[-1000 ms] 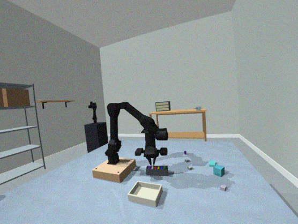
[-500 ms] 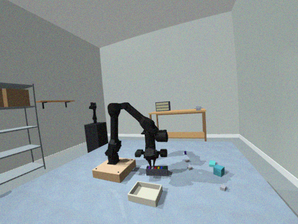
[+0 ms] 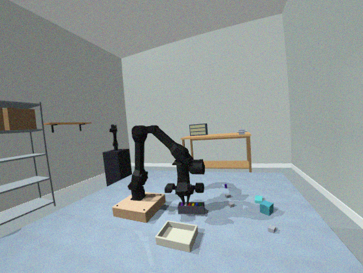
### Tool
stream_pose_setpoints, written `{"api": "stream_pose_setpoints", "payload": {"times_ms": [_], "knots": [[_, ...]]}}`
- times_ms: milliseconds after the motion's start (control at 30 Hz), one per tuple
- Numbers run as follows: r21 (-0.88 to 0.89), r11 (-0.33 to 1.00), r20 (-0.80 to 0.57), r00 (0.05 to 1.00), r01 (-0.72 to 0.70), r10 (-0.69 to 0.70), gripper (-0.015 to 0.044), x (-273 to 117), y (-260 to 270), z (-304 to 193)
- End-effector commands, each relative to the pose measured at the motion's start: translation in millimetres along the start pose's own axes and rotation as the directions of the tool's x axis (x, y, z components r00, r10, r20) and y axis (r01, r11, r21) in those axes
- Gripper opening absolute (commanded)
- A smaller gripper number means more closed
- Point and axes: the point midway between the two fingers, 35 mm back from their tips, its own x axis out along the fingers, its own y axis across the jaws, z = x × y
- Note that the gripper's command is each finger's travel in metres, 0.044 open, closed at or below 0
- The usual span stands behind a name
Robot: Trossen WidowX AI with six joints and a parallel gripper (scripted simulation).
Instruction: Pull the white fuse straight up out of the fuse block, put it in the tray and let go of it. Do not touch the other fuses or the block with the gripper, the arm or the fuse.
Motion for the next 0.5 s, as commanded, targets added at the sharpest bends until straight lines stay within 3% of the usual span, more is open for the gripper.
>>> {"api": "stream_pose_setpoints", "payload": {"times_ms": [0,233,467], "knots": [[0.002,1.000,0.004,1.000,0.005,-0.005,0.0066,4.1,-1.8,0.5],[0.002,1.000,0.004,1.000,0.005,-0.005,0.0066,4.3,-1.8,0.5],[0.000,1.000,-0.001,1.000,0.003,-0.003,0.0020,3.5,-1.1,-0.1]]}}
